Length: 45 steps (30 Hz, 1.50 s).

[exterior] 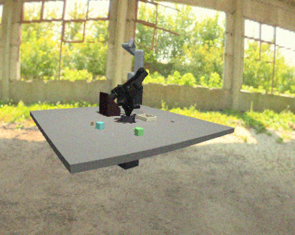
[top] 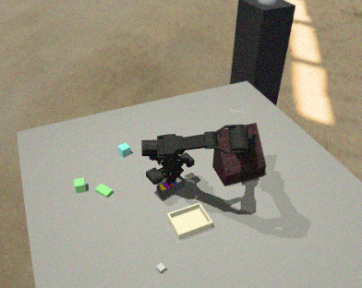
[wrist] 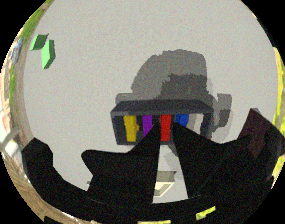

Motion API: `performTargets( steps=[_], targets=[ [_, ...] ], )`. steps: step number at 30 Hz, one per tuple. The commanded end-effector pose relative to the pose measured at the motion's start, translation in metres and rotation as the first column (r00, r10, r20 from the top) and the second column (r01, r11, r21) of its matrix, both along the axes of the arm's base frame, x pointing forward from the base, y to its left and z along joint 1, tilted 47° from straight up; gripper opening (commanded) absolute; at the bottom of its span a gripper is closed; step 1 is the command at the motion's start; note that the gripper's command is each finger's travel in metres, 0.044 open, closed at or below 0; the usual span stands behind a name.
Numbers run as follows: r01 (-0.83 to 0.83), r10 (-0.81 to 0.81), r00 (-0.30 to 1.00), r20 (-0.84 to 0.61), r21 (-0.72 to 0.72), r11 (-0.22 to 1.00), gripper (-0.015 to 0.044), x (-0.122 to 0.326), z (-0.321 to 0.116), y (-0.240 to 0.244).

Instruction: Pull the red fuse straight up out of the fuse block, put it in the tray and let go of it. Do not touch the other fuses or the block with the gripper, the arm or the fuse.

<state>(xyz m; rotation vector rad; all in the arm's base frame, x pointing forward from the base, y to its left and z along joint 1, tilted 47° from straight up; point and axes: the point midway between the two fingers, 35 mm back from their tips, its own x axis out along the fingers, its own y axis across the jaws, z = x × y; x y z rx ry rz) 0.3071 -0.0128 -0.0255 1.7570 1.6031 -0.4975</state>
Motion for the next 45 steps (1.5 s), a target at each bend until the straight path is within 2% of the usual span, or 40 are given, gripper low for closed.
performTargets(
  steps=[1,10,45],
  targets=[
    [0.000,0.000,1.000,0.000,0.000,1.000,0.0059,0.000,0.000,0.000],
    [0.000,0.000,1.000,0.000,0.000,1.000,0.0000,0.000,0.000,0.000],
    [0.002,-0.002,1.000,-0.001,0.001,1.000,0.0000,-0.002,0.010,-0.011]
  ],
)
